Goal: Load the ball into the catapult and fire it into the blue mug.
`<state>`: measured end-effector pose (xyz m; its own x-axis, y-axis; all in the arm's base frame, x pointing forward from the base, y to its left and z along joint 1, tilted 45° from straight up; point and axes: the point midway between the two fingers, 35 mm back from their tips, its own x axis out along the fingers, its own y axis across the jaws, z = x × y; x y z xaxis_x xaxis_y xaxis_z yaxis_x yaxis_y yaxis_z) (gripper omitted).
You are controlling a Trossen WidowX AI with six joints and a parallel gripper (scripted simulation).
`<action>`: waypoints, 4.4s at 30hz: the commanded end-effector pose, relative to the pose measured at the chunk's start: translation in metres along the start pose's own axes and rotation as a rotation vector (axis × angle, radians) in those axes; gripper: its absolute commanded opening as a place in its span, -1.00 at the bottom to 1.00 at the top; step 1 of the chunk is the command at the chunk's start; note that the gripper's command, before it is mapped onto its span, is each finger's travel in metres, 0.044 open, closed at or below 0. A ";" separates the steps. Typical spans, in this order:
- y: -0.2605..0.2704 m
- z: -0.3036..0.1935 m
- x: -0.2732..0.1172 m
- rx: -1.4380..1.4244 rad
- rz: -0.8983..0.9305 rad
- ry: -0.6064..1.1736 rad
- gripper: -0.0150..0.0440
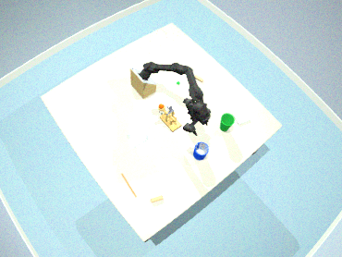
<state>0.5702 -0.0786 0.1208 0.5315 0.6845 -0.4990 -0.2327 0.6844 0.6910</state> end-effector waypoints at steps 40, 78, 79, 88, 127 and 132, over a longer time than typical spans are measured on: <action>0.017 -0.016 0.014 -0.083 -0.036 0.059 -0.49; 0.134 -0.219 0.019 -0.922 -0.205 0.667 -0.49; 0.135 -0.226 0.017 -0.948 -0.204 0.687 -0.49; 0.143 -0.285 -0.005 -1.182 -0.187 0.868 -0.49; 0.137 -0.374 -0.021 -1.512 -0.125 1.133 -0.49; 0.137 -0.378 -0.014 -1.512 -0.124 1.132 -0.49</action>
<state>0.2238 0.0971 0.0317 0.0422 0.0173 -0.9990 -0.9957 -0.0814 -0.0435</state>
